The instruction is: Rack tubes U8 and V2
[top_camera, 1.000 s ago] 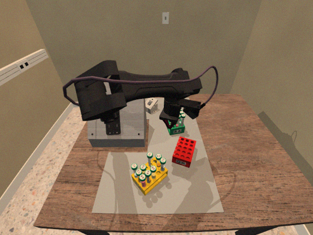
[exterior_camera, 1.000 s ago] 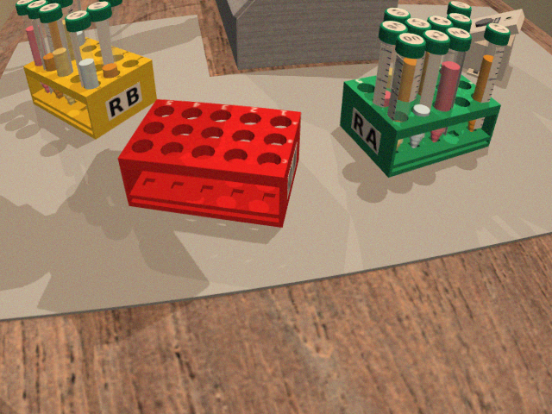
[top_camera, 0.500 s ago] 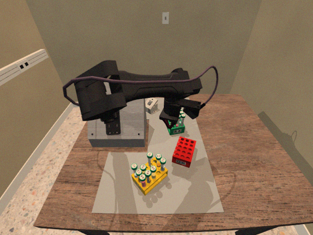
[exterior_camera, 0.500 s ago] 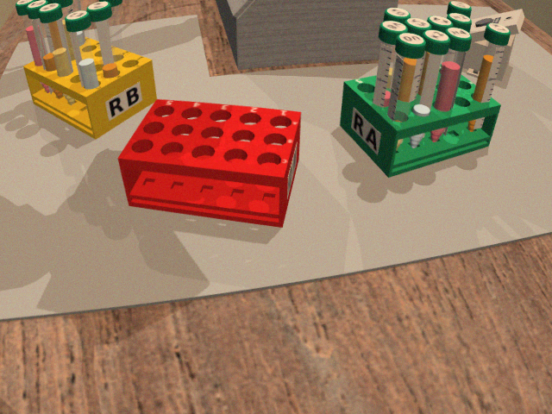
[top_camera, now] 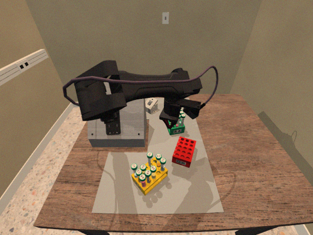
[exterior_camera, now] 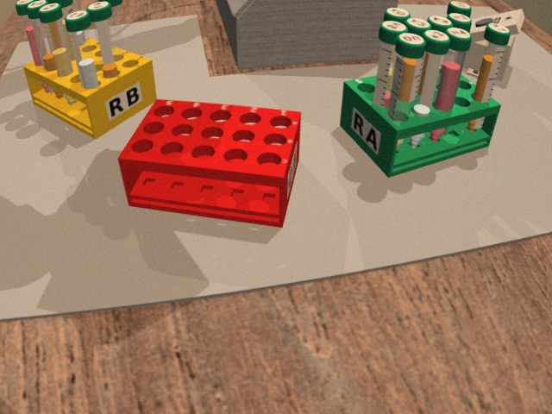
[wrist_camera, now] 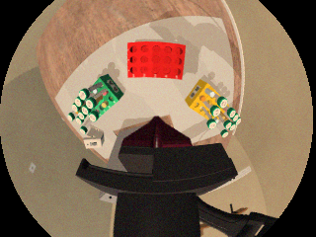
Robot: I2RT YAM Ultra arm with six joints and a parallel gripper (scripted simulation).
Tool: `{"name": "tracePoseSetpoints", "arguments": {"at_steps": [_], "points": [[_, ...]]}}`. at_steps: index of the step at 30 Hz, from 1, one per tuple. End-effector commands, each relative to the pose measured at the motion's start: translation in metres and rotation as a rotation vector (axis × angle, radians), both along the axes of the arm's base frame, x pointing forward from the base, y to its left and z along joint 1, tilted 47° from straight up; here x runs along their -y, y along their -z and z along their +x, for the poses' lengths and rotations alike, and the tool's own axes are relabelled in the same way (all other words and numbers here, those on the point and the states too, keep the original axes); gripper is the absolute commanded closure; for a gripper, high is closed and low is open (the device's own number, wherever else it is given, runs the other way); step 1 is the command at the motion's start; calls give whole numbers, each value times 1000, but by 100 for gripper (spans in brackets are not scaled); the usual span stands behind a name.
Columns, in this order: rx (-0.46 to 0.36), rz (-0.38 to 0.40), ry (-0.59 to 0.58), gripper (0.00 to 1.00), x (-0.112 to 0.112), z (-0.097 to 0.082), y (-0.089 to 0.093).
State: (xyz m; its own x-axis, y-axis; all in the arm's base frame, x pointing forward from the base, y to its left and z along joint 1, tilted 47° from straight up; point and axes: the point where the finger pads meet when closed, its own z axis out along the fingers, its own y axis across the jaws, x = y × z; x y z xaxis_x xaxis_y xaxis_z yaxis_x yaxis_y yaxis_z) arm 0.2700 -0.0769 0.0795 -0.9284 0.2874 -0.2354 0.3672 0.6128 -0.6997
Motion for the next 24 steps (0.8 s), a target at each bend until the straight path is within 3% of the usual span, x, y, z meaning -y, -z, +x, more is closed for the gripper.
{"name": "tracePoseSetpoints", "arguments": {"at_steps": [1,7,15,17,24], "points": [[47,7,-13,100,-8,11,-9],[47,7,-13,100,-8,11,-9],[-158,18,-203,100,-8,11,-9],[-158,18,-203,100,-8,11,-9],[-327,26,-361,100,-8,12,-9]]}}
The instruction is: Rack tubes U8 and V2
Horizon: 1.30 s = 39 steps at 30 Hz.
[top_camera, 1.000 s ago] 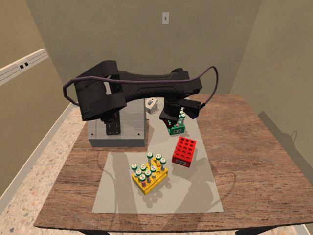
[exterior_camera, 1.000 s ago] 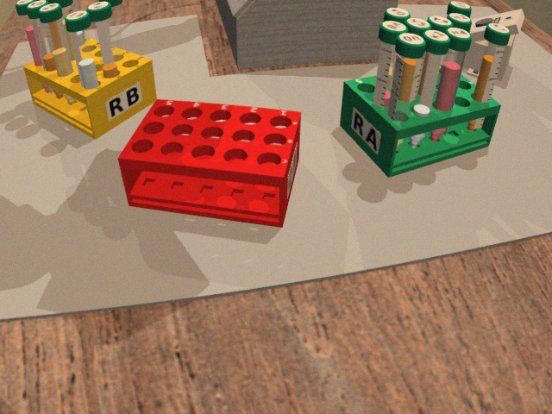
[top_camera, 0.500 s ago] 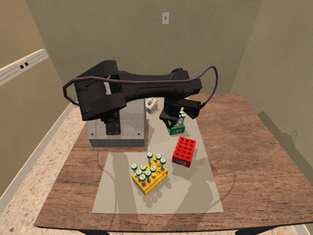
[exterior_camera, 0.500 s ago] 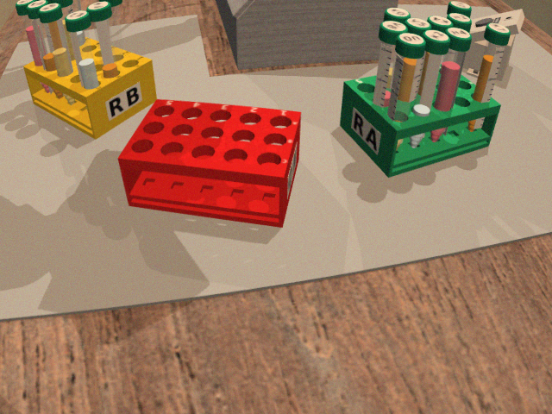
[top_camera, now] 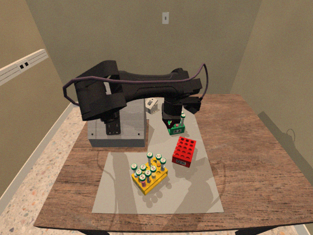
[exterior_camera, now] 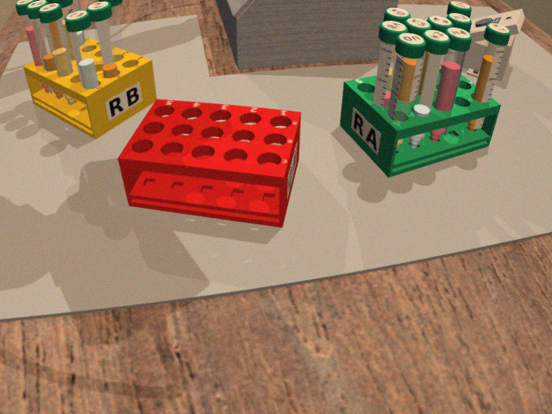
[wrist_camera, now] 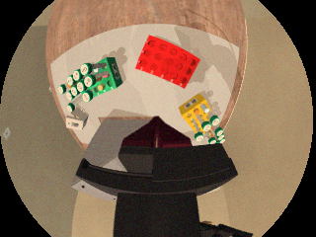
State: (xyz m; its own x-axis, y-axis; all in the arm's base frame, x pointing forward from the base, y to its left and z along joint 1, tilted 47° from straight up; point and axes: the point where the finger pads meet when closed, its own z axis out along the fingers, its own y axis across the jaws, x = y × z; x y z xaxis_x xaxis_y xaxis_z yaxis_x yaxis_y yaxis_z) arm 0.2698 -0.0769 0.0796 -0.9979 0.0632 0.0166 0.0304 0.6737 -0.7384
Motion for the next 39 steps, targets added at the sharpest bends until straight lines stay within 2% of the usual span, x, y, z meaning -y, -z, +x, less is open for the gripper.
{"name": "tracePoseSetpoints", "arguments": {"at_steps": [1,8,10,22,39], "points": [[-96,16,-150,100,-8,12,-9],[-265,24,-308,100,-8,13,-8],[-265,24,-308,100,-8,13,-8],[-558,38,-579,100,-8,13,-8],[-563,38,-584,100,-8,13,-8]]}}
